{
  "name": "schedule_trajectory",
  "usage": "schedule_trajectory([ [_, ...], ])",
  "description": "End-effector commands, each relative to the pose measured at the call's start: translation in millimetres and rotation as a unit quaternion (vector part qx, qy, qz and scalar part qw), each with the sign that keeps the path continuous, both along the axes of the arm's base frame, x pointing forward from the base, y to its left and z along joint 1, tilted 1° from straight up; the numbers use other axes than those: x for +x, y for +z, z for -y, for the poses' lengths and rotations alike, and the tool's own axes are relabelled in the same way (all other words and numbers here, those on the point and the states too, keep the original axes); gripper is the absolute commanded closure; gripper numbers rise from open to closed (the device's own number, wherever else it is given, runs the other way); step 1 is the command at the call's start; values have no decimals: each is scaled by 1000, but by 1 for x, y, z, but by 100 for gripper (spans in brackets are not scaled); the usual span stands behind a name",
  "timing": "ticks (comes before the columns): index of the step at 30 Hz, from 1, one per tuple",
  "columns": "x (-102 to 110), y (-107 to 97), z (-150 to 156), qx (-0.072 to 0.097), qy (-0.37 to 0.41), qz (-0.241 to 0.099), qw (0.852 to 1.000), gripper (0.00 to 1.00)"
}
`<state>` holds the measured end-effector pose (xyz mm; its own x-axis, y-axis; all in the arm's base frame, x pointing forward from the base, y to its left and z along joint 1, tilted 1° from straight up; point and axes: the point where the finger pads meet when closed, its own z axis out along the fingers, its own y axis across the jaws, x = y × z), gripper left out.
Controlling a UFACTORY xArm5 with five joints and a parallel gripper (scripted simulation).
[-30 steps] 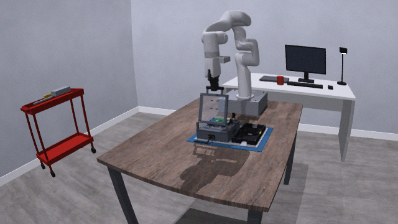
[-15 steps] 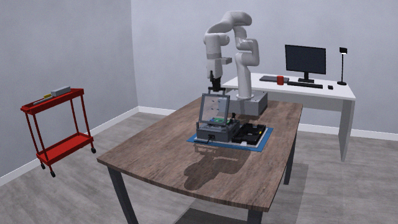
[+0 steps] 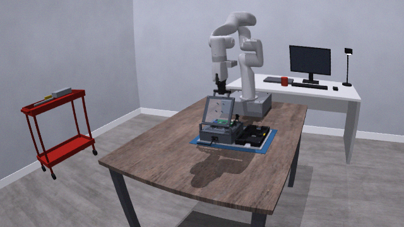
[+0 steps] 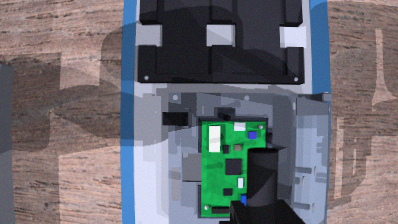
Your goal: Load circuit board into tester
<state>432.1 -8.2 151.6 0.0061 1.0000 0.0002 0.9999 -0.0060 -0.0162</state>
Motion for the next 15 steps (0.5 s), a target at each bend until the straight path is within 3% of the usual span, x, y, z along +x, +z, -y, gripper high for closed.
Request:
schedule_trajectory([
  [1, -9, -5, 0, 0, 0, 2, 1000, 100],
  [15, -29, -24, 0, 0, 0, 2, 1000, 100],
])
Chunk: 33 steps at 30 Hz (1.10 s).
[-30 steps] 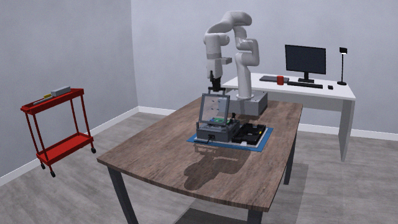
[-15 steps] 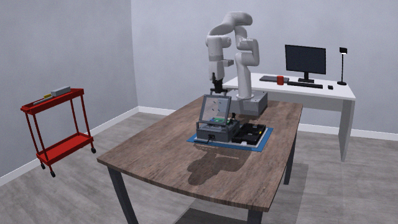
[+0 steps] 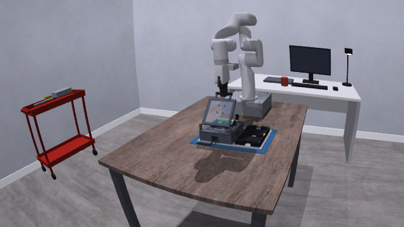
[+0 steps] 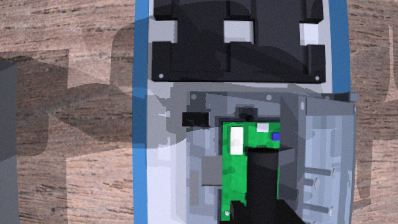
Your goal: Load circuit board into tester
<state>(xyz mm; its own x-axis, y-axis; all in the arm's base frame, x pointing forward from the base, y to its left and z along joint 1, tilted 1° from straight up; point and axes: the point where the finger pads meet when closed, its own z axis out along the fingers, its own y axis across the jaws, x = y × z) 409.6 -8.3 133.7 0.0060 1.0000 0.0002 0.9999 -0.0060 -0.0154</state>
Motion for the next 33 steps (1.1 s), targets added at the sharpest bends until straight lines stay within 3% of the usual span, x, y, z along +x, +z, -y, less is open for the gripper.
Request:
schedule_trajectory([
  [1, -8, -7, 0, 0, 0, 2, 1000, 100],
  [33, -43, -60, 0, 0, 0, 2, 1000, 100],
])
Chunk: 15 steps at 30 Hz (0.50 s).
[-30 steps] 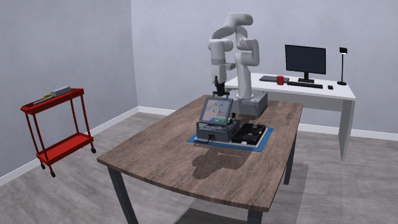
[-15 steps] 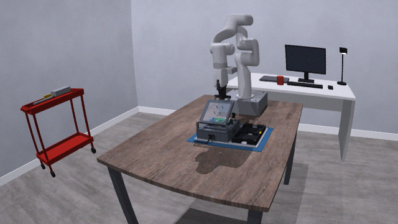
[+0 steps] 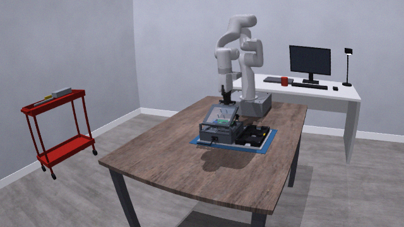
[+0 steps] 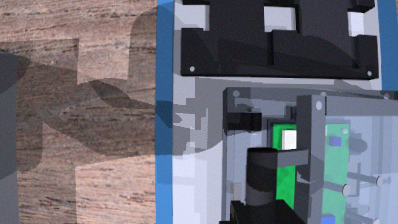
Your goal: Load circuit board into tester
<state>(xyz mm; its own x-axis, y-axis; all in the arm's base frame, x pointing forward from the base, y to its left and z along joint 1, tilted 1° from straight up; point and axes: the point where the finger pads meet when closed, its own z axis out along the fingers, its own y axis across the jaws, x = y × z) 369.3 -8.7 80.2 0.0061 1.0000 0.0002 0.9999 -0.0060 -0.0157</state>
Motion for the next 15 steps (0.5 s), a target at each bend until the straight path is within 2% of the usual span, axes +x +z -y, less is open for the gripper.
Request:
schedule_trajectory([
  [1, -3, -8, 0, 0, 0, 2, 1000, 100],
  [15, -9, -26, 0, 0, 0, 2, 1000, 100],
])
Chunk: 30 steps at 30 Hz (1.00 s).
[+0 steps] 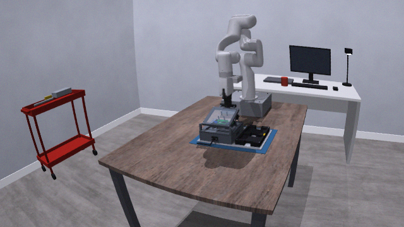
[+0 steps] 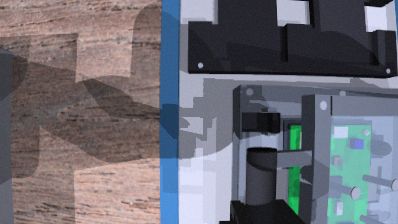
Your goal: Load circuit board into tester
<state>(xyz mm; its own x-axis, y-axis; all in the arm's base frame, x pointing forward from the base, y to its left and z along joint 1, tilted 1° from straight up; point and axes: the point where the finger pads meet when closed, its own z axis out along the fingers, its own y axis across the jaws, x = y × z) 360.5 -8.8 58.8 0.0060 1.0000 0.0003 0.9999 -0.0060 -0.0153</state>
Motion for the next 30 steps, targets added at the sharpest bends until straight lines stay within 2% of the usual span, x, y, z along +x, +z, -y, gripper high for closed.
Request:
schedule_trajectory([
  [1, -1, -6, 0, 0, 0, 2, 1000, 100],
  [30, -6, -32, 0, 0, 0, 2, 1000, 100],
])
